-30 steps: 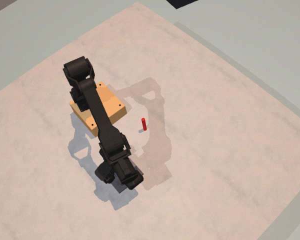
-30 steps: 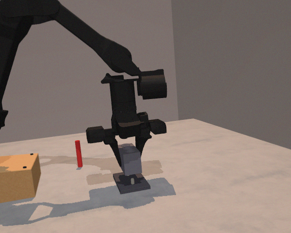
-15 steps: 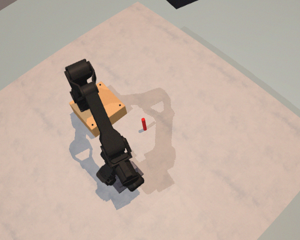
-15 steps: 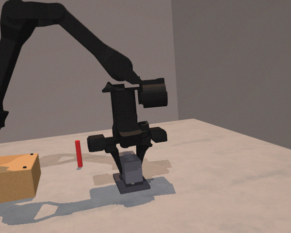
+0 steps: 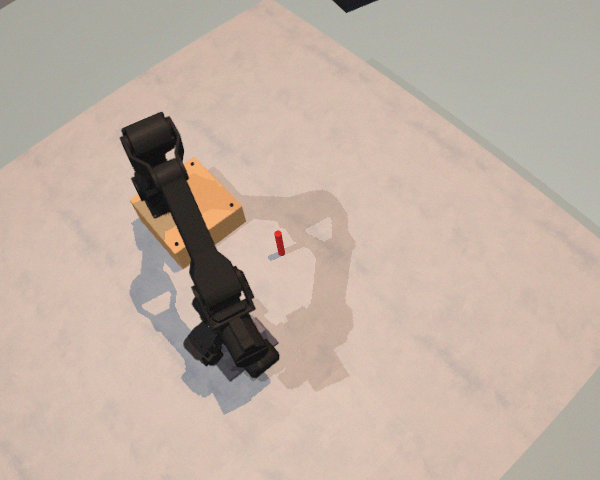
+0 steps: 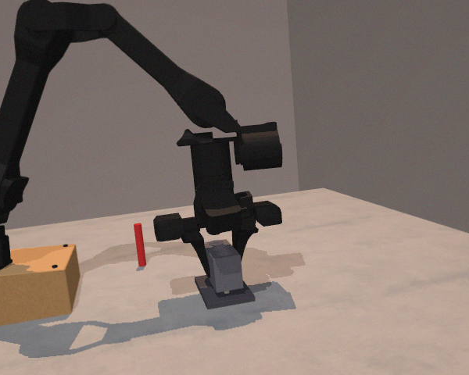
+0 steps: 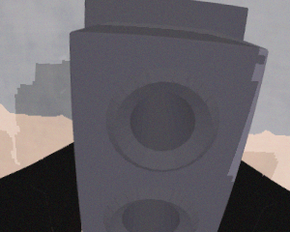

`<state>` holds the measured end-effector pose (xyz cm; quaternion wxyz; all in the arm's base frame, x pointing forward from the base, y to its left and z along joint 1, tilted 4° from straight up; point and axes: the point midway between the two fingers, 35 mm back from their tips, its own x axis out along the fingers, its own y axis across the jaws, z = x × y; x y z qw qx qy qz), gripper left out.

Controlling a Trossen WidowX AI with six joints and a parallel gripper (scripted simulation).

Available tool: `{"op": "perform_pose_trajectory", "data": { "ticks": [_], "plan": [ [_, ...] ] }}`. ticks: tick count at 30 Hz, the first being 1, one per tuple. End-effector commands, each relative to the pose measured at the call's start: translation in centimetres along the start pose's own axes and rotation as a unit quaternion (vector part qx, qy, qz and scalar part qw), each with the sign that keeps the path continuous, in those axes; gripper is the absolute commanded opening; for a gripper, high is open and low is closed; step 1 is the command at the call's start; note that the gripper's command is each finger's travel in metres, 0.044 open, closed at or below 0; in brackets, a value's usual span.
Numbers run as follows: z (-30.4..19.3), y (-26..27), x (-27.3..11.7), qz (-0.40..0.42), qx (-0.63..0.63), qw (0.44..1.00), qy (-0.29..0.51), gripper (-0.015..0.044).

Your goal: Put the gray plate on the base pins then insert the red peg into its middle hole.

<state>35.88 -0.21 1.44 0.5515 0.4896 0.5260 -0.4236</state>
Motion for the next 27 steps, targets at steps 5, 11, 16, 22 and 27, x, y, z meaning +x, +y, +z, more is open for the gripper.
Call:
{"op": "perform_pose_trajectory", "data": {
  "ticks": [5,11,16,22,27],
  "plan": [
    [0.0,0.0,0.0,0.000,0.000,1.000,0.000,0.0368],
    [0.0,0.0,0.0,0.000,0.000,1.000,0.000,0.0440],
    [0.2,0.7,-5.7,-0.001,0.000,1.000,0.001,0.0440],
    [0.1,0.3,-11.7,-0.002,0.001,1.000,0.002,0.0440],
    [0.2,0.6,-11.7,-0.002,0.001,1.000,0.002,0.0440]
  ]
}}
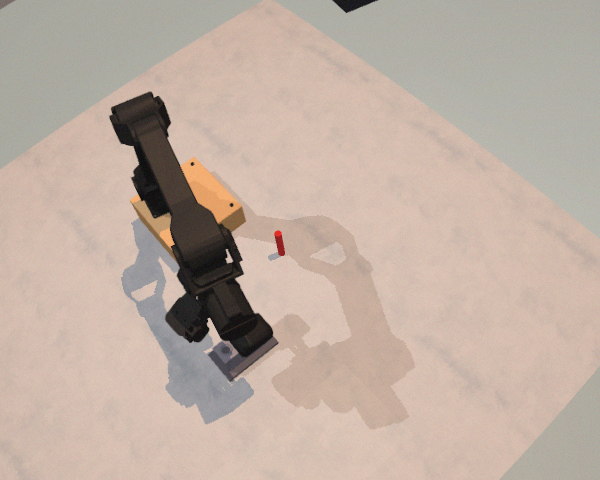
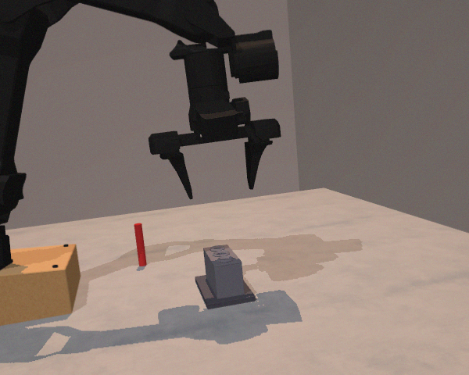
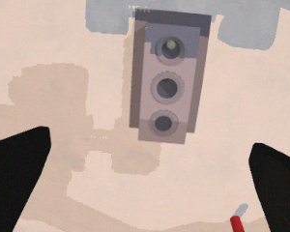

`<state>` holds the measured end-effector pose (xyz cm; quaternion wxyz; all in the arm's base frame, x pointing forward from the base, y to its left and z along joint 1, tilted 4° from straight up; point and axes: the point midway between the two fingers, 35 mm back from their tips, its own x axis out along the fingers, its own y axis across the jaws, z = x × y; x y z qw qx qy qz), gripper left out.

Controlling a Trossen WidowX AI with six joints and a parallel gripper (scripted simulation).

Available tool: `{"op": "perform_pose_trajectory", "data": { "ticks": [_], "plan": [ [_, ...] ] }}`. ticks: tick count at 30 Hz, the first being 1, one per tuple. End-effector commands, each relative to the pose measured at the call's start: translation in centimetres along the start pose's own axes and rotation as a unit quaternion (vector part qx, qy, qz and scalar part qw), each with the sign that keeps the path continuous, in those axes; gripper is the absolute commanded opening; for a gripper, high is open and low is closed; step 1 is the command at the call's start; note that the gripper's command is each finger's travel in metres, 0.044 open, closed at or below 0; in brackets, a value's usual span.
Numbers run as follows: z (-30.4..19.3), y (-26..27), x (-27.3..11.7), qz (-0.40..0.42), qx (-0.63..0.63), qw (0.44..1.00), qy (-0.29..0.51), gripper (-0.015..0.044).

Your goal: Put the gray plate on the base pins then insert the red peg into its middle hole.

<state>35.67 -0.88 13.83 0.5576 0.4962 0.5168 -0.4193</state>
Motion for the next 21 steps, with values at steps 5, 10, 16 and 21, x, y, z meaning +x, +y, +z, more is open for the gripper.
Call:
{"op": "perform_pose_trajectory", "data": {
  "ticks": [5,10,16,21],
  "plan": [
    [-2.7,-0.9,0.5,-0.016,-0.027,0.999,0.006,0.0440],
    [-10.5,-4.5,0.0,-0.017,-0.115,0.993,0.010,0.0440],
    [-17.0,-10.2,-0.3,-0.015,-0.215,0.976,0.016,0.0440],
    [-18.7,-12.6,-0.3,-0.016,-0.243,0.970,0.018,0.0440]
  ]
}}
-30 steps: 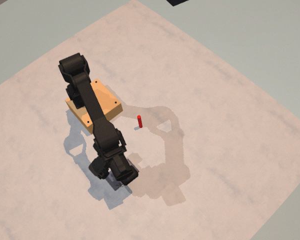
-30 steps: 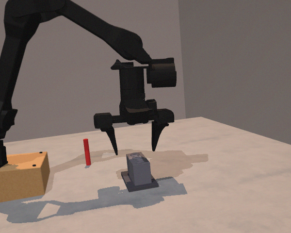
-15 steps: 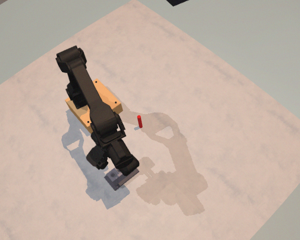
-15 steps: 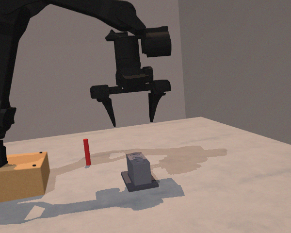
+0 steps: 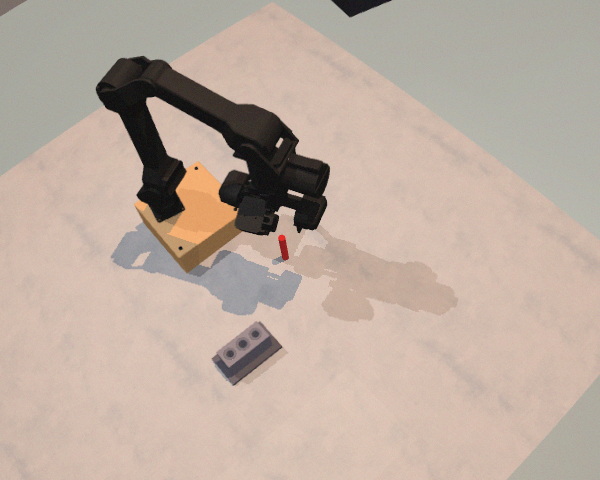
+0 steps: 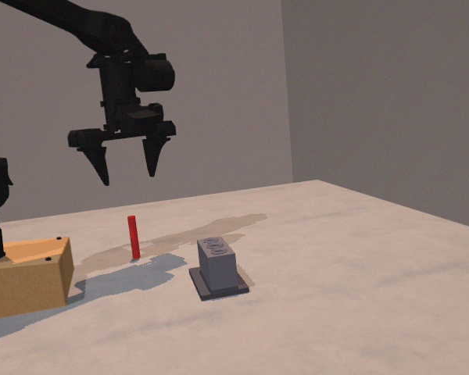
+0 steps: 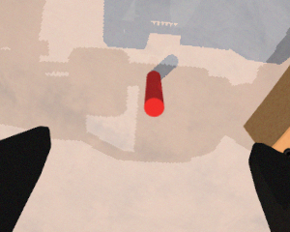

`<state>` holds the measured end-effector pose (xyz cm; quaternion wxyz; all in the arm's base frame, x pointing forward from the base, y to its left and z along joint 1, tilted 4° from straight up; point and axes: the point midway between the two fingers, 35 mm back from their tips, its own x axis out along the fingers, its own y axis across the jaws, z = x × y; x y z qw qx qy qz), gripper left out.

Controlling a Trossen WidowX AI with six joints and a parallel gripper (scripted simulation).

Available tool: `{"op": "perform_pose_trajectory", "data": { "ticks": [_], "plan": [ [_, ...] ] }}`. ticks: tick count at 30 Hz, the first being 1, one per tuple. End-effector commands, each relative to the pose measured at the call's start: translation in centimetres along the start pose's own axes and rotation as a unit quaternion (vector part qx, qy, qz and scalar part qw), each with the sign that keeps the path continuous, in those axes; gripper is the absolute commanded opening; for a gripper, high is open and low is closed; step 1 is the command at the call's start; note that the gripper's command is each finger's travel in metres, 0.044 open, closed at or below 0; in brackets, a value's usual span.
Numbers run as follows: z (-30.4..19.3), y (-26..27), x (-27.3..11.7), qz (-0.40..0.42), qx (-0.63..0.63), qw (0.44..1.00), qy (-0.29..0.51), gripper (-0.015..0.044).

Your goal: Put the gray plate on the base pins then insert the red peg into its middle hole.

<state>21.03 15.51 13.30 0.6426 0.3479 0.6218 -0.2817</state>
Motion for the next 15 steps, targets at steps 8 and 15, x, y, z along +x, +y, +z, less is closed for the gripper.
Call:
{"op": "perform_pose_trajectory", "data": {
  "ticks": [8,15],
  "plan": [
    [-0.7,-0.4,3.6,0.000,-0.003,1.000,-0.003,0.0440],
    [-0.9,-0.3,5.2,0.000,-0.003,1.000,-0.003,0.0440]
  ]
}}
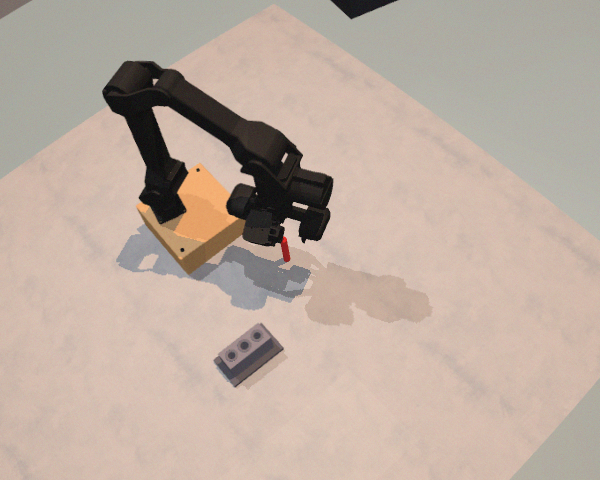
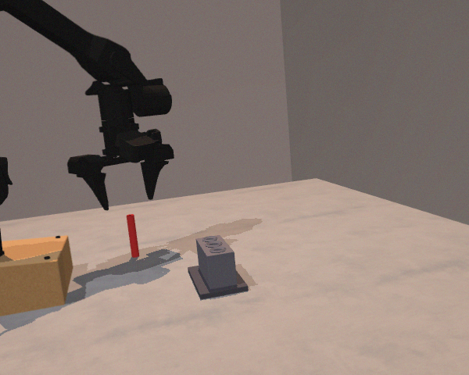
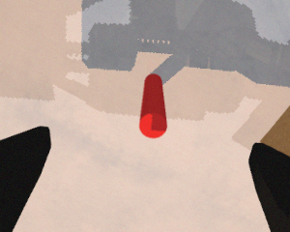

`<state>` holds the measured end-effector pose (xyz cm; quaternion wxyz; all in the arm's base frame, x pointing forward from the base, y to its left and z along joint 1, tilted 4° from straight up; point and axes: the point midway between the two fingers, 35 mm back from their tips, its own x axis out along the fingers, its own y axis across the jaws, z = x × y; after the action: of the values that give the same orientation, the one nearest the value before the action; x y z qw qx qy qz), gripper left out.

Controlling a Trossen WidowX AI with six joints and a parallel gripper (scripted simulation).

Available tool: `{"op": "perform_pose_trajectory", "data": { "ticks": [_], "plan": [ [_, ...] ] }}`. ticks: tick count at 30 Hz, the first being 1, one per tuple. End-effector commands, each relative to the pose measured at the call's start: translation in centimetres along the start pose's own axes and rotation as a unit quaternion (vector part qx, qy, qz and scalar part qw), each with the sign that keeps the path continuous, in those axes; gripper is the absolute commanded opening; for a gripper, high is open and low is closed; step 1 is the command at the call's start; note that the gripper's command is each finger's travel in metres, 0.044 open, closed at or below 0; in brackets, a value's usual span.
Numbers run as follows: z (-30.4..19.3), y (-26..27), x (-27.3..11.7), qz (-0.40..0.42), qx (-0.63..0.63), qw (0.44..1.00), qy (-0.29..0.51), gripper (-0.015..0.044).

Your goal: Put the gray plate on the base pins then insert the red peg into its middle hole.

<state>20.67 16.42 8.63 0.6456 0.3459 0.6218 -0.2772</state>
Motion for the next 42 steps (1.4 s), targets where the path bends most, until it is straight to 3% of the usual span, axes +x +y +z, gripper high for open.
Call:
{"op": "perform_pose_trajectory", "data": {
  "ticks": [1,37,42],
  "plan": [
    [0.0,-0.1,0.6,-0.003,0.002,1.000,-0.002,0.0440],
    [0.0,-0.2,6.0,-0.003,0.002,1.000,-0.002,0.0440],
    [0.0,-0.2,6.0,-0.003,0.002,1.000,-0.002,0.0309]
  ]
}}
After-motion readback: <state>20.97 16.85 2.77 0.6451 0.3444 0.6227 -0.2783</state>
